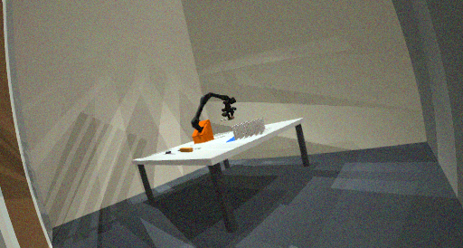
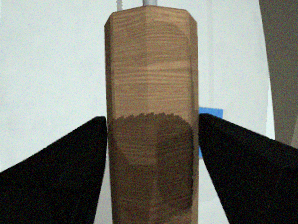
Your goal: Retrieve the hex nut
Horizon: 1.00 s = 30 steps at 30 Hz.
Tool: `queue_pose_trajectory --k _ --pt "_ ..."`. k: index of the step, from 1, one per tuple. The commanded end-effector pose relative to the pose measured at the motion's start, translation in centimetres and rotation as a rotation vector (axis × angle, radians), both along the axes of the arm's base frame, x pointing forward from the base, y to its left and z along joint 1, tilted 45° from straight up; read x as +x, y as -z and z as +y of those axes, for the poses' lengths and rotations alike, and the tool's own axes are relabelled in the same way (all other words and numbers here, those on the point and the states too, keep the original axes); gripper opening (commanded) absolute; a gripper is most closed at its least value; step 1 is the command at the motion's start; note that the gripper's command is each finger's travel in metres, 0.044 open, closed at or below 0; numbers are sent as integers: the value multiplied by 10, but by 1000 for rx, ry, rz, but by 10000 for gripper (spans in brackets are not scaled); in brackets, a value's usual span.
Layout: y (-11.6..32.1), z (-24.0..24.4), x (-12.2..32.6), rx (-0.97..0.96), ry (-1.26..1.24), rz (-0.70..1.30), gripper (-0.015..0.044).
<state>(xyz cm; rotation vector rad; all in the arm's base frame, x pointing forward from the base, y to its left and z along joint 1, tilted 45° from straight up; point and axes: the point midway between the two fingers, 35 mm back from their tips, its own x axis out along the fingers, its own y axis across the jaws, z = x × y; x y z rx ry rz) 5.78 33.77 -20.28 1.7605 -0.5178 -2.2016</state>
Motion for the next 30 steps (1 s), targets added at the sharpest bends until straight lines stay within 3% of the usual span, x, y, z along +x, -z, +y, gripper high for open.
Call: queue_pose_trajectory --k 1,30 --pt "-13 8 -4 2 7 4 0" --pt "-132 -21 147 121 508 -477 0"
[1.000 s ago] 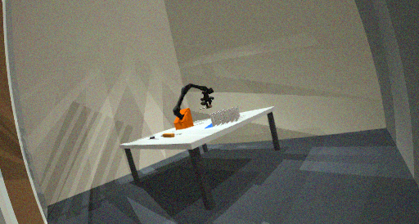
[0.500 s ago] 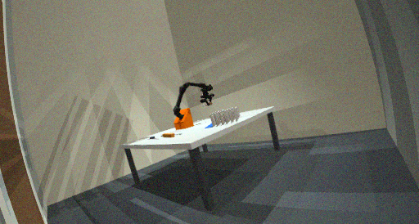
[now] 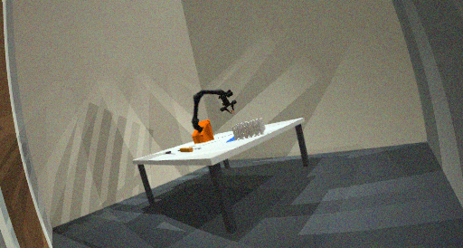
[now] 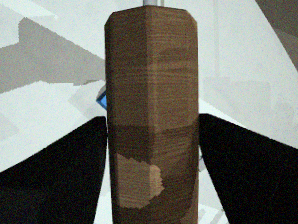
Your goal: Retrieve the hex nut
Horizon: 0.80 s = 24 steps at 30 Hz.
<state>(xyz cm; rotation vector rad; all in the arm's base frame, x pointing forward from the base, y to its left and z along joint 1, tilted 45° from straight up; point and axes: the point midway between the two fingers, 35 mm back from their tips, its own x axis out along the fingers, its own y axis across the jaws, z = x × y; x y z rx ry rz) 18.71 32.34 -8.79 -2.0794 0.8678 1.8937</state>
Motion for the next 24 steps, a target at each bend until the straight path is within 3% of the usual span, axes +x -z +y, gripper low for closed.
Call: queue_pose_trajectory --k 1,24 --pt "-22 -9 23 27 88 -84 0" --pt "-127 -109 113 109 597 -524 0"
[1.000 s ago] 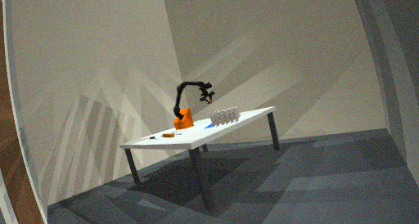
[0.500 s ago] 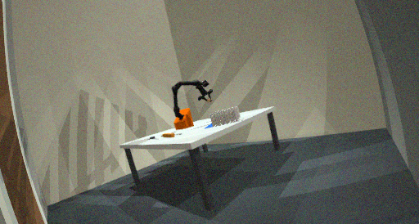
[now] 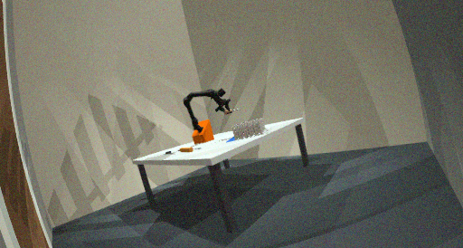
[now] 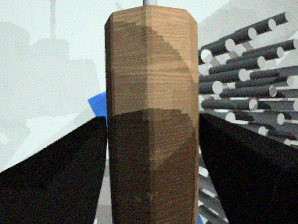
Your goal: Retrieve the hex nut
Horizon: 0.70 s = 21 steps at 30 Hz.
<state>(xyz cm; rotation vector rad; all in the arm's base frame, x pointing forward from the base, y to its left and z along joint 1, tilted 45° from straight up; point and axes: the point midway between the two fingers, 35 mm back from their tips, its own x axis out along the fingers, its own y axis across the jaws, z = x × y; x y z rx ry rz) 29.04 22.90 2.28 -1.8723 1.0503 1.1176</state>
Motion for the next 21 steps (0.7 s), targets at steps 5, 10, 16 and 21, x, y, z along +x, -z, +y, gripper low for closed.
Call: queue_pose_trajectory --k 5,10,16,21 --pt "-38 -43 21 36 188 -169 0" --pt "-59 -72 29 52 305 -269 0" --pt "-83 -108 33 69 445 -391 0" --pt "-101 -138 33 82 561 -495 0"
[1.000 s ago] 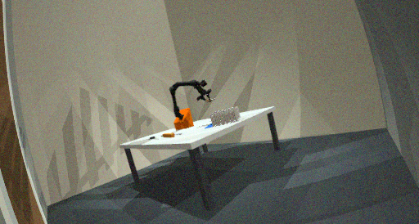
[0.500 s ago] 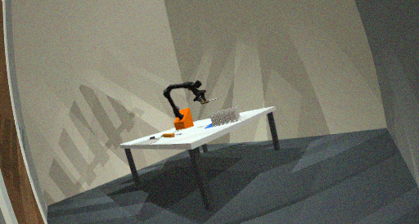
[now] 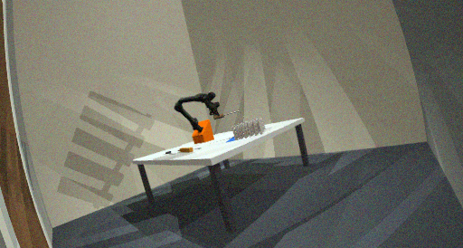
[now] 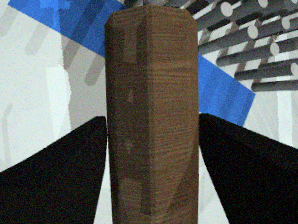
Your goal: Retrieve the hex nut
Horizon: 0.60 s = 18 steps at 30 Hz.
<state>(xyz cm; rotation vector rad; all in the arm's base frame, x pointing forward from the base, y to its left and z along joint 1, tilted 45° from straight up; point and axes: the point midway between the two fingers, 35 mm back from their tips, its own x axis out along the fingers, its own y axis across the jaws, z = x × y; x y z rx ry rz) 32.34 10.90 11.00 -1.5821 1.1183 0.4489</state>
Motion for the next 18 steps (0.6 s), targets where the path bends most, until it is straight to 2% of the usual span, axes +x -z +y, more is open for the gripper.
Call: queue_pose_trajectory --k 1,12,18 --pt "-18 -24 0 16 98 -97 0" --pt "-54 -89 -14 35 350 -328 0" --pt "-56 -93 -16 36 366 -343 0"
